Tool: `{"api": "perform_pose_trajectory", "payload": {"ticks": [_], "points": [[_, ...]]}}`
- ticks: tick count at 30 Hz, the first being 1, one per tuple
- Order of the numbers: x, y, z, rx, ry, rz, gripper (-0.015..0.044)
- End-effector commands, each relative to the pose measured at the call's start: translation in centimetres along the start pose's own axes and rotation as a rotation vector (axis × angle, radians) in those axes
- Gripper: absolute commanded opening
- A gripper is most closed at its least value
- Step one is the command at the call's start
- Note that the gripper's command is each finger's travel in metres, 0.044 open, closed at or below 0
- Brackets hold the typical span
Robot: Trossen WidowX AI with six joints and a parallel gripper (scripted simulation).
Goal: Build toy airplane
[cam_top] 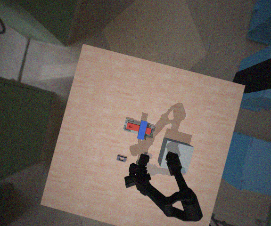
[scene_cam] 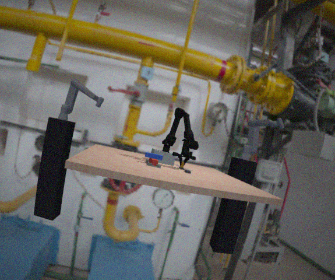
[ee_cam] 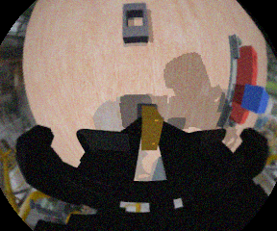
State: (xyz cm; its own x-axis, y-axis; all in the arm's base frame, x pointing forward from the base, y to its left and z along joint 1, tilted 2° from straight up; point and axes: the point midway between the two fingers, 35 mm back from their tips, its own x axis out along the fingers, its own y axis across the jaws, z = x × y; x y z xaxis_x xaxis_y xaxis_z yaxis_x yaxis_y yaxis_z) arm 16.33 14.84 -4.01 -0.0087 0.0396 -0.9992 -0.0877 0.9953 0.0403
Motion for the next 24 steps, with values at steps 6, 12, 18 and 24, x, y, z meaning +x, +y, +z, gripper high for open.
{"api": "perform_pose_trajectory", "payload": {"ticks": [6,12,18,24], "points": [[-0.6,0.6,0.7,0.007,-0.026,0.018,0.0000],[-1.8,1.3,1.7,0.009,-0.065,0.039,0.0000],[-3.3,1.3,1.8,0.008,-0.056,0.034,0.0000],[-4.9,1.3,1.8,0.008,-0.046,0.029,0.0000]]}}
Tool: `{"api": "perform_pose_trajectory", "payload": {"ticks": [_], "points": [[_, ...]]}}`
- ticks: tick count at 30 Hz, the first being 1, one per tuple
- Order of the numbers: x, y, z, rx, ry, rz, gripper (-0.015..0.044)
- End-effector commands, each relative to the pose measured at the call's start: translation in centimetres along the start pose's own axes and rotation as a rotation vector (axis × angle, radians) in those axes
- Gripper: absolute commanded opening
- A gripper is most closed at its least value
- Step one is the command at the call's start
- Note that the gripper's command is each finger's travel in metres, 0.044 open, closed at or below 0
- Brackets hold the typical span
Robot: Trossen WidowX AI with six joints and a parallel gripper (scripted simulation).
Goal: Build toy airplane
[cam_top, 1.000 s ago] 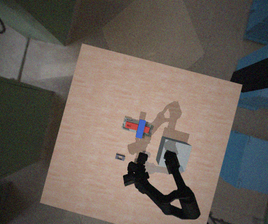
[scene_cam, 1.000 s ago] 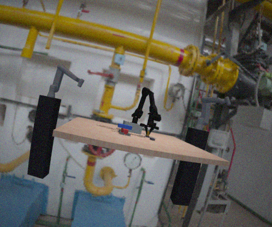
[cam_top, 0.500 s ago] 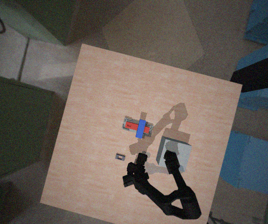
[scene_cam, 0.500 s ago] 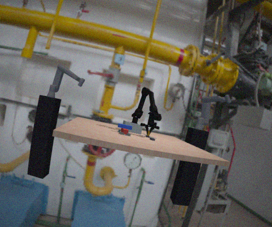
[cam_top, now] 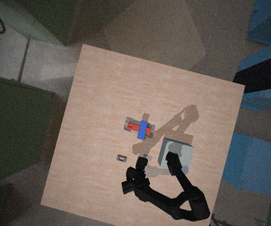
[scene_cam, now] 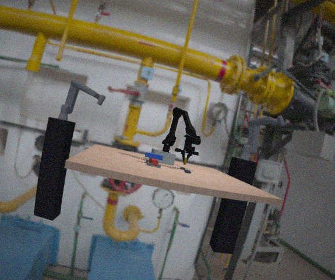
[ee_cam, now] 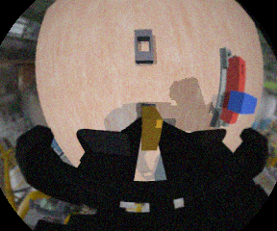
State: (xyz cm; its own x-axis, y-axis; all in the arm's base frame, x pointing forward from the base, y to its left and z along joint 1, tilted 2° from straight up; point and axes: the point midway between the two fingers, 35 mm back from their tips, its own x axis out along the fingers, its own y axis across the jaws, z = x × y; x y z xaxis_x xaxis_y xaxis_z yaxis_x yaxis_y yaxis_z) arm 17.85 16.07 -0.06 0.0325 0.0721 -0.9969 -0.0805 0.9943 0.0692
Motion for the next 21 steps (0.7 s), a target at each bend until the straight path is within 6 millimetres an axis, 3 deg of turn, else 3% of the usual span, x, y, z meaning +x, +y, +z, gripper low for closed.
{"api": "perform_pose_trajectory", "payload": {"ticks": [1,21], "points": [[-1.3,0.1,0.2,0.000,-0.001,-0.001,0.0000],[-7.2,-0.5,-0.5,-0.001,0.031,-0.019,0.0000]]}}
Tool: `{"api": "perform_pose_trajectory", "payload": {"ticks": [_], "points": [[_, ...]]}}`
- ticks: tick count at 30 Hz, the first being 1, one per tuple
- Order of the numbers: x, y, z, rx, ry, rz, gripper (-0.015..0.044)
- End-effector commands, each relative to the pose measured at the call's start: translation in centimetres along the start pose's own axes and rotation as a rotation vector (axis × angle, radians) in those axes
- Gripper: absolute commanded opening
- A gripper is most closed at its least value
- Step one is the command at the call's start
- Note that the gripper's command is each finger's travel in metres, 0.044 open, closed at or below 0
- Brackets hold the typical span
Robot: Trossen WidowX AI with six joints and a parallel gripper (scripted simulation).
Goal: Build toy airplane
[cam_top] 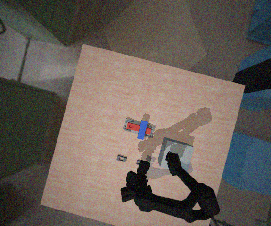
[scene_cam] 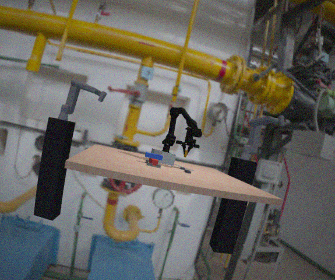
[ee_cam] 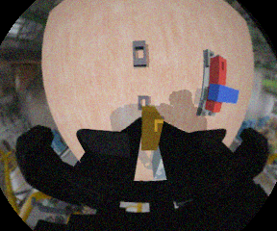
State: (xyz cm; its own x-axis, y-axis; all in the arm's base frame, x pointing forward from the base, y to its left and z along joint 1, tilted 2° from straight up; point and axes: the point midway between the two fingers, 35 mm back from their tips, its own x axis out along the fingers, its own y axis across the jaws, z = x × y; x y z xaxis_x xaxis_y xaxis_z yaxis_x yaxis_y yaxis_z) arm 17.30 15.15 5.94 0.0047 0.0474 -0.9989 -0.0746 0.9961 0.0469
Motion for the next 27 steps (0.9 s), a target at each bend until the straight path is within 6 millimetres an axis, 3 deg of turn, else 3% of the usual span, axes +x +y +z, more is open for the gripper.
{"api": "perform_pose_trajectory", "payload": {"ticks": [1,7,12,27], "points": [[-1.4,-0.1,-0.2,-0.007,0.003,0.003,0.0000],[-3.1,-0.5,-0.8,-0.007,0.013,-0.002,0.0000],[-3.3,-0.6,-0.7,-0.006,0.013,-0.003,0.0000],[-3.1,-2.2,2.3,-0.003,0.006,-0.007,0.0000]]}}
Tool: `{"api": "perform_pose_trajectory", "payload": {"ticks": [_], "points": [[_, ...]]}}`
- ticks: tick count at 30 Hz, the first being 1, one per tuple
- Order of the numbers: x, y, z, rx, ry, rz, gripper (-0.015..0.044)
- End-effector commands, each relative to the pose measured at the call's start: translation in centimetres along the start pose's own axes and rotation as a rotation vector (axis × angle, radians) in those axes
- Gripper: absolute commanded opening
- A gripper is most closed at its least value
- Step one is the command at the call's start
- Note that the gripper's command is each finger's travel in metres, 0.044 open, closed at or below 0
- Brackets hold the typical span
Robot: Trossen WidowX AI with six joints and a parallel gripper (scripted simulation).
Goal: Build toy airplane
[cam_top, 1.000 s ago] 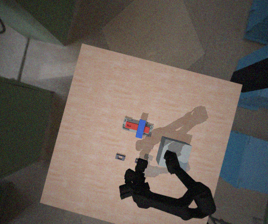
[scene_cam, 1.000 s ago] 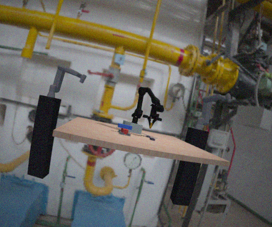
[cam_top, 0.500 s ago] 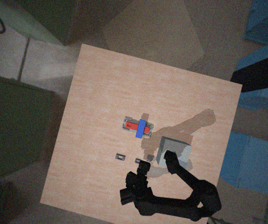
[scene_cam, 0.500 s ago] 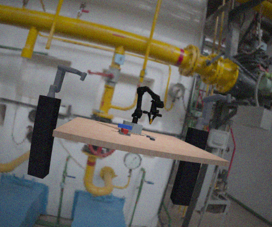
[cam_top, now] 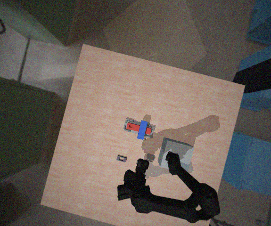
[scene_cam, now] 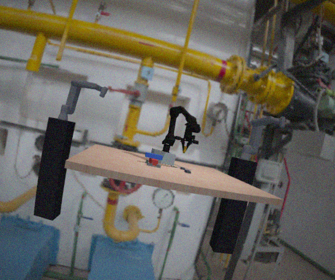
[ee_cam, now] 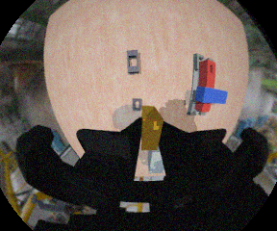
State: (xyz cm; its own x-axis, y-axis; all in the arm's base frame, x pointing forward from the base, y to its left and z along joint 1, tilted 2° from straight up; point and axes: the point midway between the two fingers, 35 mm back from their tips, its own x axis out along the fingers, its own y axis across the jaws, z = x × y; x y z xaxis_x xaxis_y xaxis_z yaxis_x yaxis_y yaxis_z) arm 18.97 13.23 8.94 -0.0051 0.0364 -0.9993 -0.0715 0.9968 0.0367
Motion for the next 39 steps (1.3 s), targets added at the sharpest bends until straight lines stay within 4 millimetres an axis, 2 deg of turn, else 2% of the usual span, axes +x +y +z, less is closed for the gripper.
{"api": "perform_pose_trajectory", "payload": {"ticks": [1,39], "points": [[0.0,-0.4,0.9,-0.006,-0.005,0.003,0.0000],[1.3,-7.1,7.9,-0.020,-0.010,-0.006,0.0000]]}}
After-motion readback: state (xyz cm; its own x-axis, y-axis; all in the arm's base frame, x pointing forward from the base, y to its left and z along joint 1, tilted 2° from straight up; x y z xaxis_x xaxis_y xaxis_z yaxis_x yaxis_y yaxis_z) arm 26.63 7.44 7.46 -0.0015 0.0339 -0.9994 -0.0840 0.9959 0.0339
